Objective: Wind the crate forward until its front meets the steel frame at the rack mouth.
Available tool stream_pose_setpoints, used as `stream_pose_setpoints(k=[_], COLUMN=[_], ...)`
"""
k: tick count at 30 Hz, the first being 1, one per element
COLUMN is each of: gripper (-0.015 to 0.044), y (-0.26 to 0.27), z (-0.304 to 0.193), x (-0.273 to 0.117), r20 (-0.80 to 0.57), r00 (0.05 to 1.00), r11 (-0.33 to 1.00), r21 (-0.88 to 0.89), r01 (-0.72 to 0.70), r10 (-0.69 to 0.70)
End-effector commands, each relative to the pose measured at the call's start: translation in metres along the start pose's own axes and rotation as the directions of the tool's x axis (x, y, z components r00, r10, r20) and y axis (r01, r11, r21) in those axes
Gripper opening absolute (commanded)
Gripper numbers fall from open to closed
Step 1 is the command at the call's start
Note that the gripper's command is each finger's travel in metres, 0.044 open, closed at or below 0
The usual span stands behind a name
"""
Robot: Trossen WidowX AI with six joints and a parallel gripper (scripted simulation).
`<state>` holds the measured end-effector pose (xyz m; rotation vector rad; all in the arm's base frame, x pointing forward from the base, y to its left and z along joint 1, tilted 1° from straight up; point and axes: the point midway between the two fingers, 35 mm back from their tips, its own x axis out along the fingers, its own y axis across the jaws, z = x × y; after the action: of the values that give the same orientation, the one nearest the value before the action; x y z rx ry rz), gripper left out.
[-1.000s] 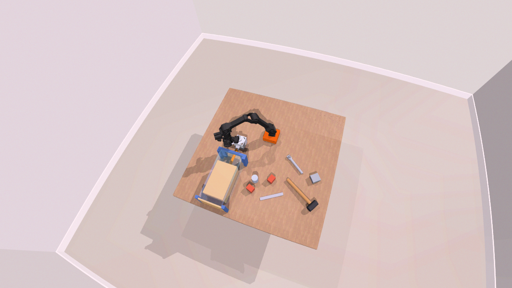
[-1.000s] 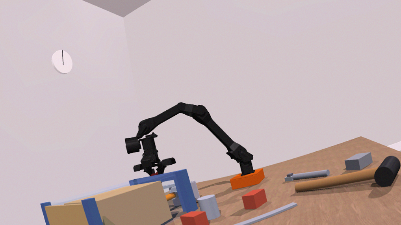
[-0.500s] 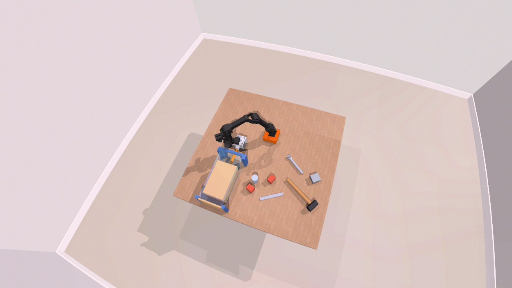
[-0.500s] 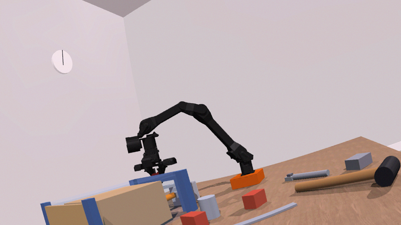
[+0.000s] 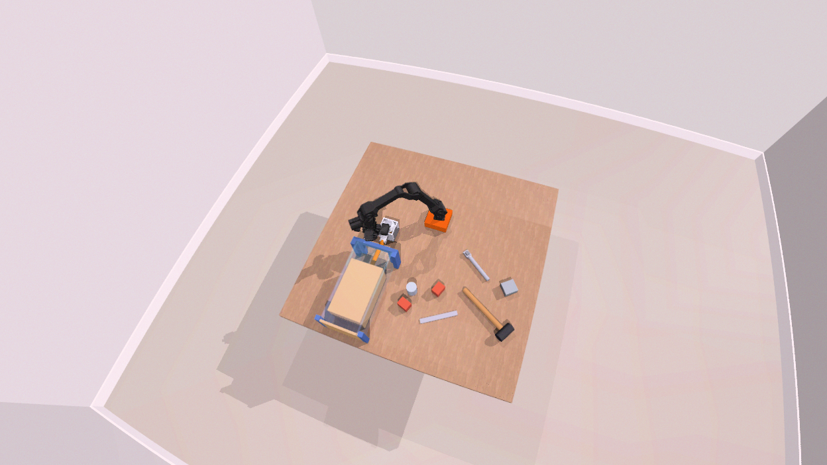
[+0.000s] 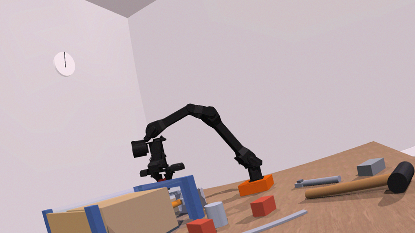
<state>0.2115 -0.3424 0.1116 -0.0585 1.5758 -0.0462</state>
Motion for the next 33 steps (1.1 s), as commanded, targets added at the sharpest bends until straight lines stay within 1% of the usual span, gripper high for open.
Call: stream_pose_setpoints(k=[1, 33], gripper=[0.0, 0.0], y=[0.022, 0.055], z=[0.014, 0.023], x=[0.002, 0.001], r20=[0.015, 0.016], r00=[0.999, 0.999], r11=[0.999, 0.998], r21=[-0.029, -0.029], r01=[-0.044, -0.047], r10=[0.044, 0.047])
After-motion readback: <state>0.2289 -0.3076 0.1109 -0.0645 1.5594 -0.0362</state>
